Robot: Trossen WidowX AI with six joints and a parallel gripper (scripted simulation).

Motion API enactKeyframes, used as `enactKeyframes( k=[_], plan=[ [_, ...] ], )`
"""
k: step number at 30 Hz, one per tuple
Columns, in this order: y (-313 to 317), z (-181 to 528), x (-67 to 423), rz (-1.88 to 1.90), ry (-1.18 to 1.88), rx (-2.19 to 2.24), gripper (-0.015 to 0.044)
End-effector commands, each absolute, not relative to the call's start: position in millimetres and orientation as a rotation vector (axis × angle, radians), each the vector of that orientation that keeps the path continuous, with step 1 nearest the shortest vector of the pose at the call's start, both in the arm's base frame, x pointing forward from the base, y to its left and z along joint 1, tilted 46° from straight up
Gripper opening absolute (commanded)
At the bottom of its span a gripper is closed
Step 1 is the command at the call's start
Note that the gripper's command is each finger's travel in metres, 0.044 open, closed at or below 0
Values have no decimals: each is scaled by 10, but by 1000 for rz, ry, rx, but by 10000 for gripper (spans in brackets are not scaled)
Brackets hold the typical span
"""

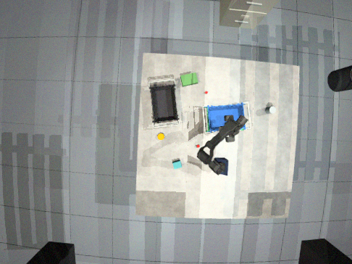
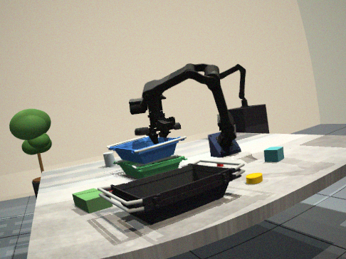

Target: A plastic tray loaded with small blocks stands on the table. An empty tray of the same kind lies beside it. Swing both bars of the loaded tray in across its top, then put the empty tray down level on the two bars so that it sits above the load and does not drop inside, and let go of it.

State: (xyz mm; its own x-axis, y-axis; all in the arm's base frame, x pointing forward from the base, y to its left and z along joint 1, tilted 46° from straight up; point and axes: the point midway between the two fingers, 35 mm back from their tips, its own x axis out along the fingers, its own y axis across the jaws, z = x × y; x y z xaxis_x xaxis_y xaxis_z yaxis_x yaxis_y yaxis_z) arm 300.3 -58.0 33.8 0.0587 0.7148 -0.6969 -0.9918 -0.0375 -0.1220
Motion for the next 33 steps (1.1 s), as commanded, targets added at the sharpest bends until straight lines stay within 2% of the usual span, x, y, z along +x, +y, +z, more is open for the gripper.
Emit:
enactKeyframes(
  k=[1,12,33],
  plan=[
    [-539,291,2930,1497,536,-680,0],
    [-539,291,2930,1497,536,-680,0],
    [-539,291,2930,1497,536,-680,308]
  ],
)
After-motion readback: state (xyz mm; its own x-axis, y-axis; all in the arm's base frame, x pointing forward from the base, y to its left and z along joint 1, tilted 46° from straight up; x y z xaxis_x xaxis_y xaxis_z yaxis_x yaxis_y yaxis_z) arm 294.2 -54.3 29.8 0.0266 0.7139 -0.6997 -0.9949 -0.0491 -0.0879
